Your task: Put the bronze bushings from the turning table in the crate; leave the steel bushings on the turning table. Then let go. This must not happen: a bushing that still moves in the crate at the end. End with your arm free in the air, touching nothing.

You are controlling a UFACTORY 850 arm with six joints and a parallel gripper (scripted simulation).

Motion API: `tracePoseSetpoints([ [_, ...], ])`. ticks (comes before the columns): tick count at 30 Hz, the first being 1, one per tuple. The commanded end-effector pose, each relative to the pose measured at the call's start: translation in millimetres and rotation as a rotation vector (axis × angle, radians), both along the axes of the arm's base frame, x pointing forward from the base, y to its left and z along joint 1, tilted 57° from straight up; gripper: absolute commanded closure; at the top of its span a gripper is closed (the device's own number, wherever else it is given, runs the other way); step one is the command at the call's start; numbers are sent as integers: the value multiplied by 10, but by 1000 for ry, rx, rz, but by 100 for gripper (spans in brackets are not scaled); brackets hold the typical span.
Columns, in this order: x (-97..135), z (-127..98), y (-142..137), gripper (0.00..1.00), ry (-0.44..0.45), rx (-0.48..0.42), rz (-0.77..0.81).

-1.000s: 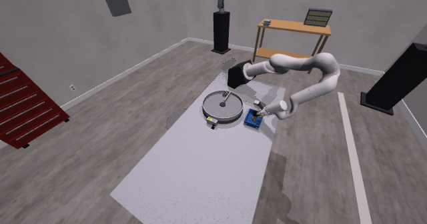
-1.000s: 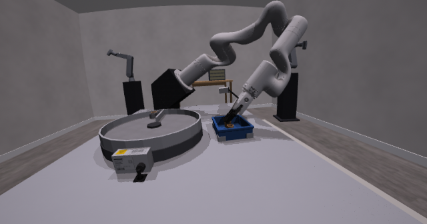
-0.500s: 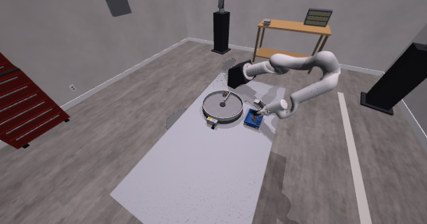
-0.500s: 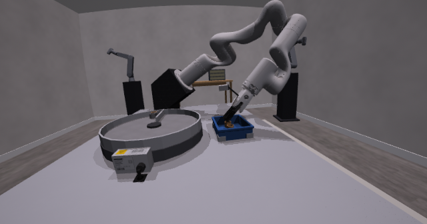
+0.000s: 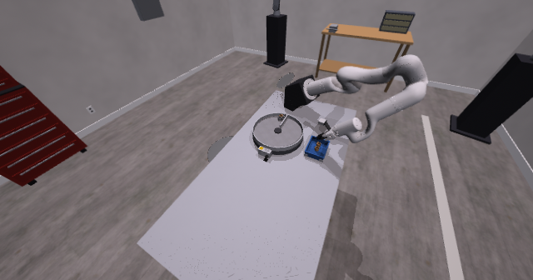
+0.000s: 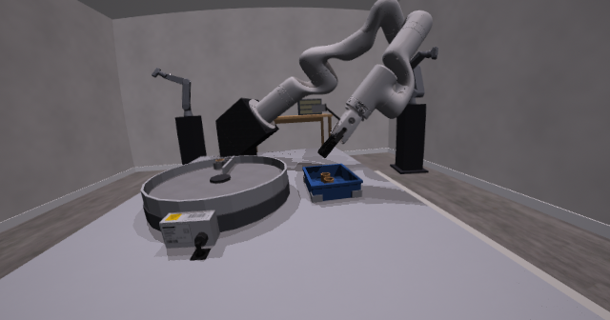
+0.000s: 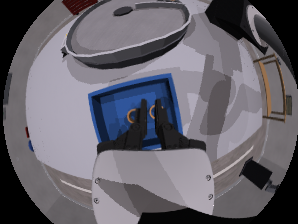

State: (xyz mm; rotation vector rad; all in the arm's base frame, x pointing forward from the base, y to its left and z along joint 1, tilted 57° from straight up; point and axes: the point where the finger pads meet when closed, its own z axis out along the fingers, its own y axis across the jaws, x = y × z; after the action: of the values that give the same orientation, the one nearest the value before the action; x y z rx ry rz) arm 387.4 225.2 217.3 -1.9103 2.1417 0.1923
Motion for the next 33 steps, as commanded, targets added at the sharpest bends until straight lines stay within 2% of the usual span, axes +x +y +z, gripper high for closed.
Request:
tracePoseSetpoints([
  [1,-16,76,-104,88,0,0,0],
  [33,-22,99,-138,88,0,0,0],
])
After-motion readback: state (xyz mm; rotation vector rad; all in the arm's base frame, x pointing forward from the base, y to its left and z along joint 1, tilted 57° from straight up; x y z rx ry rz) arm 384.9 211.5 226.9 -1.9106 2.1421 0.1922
